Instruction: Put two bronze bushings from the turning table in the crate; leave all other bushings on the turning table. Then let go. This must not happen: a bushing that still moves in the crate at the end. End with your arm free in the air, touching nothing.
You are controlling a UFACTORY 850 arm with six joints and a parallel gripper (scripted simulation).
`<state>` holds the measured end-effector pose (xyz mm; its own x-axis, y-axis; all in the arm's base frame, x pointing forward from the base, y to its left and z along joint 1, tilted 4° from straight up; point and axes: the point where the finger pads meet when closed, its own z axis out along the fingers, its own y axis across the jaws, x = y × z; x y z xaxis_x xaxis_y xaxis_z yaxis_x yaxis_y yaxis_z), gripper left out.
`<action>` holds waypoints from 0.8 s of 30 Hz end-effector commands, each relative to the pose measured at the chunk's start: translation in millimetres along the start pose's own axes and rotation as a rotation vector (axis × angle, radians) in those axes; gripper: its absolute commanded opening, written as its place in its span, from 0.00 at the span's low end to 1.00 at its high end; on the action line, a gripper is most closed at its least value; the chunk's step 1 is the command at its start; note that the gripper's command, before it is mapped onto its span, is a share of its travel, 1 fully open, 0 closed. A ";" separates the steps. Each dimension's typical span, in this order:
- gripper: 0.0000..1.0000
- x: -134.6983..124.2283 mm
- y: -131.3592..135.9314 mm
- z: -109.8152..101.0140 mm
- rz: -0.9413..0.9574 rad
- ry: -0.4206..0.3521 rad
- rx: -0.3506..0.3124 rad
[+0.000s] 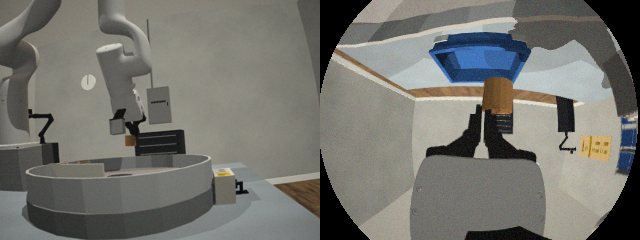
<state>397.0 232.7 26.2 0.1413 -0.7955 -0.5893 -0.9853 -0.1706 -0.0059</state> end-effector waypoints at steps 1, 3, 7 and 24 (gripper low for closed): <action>0.00 -29.5 -15.3 26.1 -0.001 0.001 0.003; 0.00 -40.5 -20.0 35.3 -0.001 0.001 0.003; 0.00 -54.5 -26.0 47.1 -0.001 0.001 0.003; 0.00 -59.1 -28.0 51.0 -0.001 0.001 0.003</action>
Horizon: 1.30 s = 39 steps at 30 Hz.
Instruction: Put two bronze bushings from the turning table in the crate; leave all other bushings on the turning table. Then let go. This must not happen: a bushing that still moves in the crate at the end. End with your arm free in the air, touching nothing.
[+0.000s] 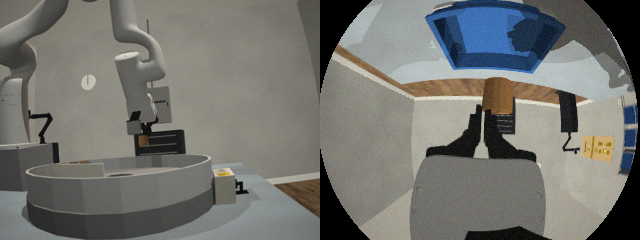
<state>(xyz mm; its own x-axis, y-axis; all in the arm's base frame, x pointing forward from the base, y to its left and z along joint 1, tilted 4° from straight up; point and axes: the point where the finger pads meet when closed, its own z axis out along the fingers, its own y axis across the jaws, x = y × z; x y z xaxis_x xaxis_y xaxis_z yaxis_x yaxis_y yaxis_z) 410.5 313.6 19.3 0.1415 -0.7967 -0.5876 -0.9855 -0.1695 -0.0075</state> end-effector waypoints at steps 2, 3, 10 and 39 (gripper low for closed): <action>0.00 -0.4 -0.8 0.1 -0.001 -0.001 0.001; 0.00 0.2 -0.8 0.9 -0.001 -0.001 0.001; 0.00 11.1 -0.9 14.1 -0.001 -0.001 0.001; 0.00 42.6 -1.1 52.5 -0.001 -0.001 0.001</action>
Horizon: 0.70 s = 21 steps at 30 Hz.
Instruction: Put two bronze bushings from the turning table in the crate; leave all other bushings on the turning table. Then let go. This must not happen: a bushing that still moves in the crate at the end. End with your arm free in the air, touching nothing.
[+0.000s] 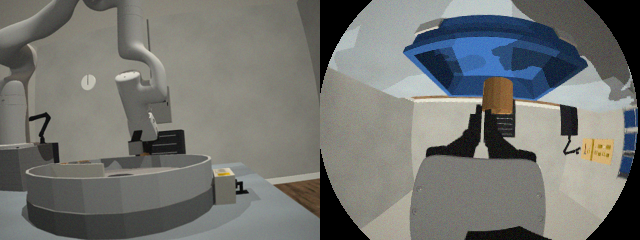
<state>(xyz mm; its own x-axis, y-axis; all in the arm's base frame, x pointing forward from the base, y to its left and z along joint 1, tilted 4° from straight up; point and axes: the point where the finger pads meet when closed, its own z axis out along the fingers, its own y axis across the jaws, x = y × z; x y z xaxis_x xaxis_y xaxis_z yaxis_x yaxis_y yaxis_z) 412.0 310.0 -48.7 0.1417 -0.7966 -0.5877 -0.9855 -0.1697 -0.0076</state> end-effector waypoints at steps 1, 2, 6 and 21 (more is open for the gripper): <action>0.00 -0.4 -0.8 -0.1 -0.001 -0.001 0.001; 0.00 -0.2 -0.8 0.1 -0.001 -0.001 0.001; 0.00 1.2 -0.8 1.8 -0.001 -0.001 0.001; 0.00 13.6 -0.7 16.5 -0.001 -0.001 0.001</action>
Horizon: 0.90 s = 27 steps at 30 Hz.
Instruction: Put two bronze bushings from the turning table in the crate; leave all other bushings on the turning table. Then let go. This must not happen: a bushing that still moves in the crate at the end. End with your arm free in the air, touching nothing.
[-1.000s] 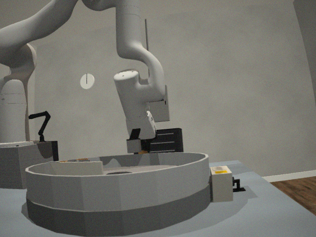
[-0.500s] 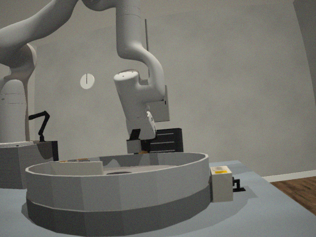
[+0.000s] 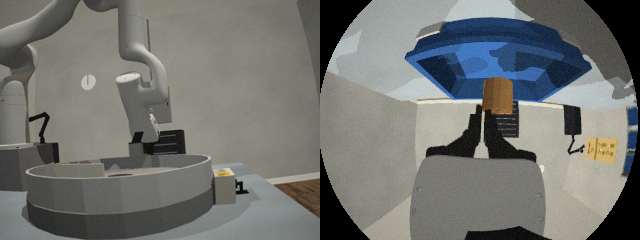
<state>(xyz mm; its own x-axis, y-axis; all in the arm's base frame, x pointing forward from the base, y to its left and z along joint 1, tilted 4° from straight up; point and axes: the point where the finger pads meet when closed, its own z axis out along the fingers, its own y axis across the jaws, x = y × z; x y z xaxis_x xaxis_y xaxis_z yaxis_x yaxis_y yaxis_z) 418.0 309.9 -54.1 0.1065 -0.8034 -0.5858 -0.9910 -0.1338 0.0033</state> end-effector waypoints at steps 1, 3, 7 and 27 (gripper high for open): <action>0.00 10.8 4.8 14.1 -0.037 -0.003 -0.011; 0.00 13.1 4.8 16.8 -0.037 -0.003 -0.011; 0.00 17.3 4.7 21.7 -0.037 -0.003 -0.011; 0.00 22.6 4.6 28.2 -0.037 -0.003 -0.011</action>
<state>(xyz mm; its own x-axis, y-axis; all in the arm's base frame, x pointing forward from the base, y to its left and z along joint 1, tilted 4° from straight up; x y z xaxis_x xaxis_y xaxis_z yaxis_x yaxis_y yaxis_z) 423.4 311.0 -54.1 0.0795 -0.8055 -0.5872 -0.9943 -0.1064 0.0113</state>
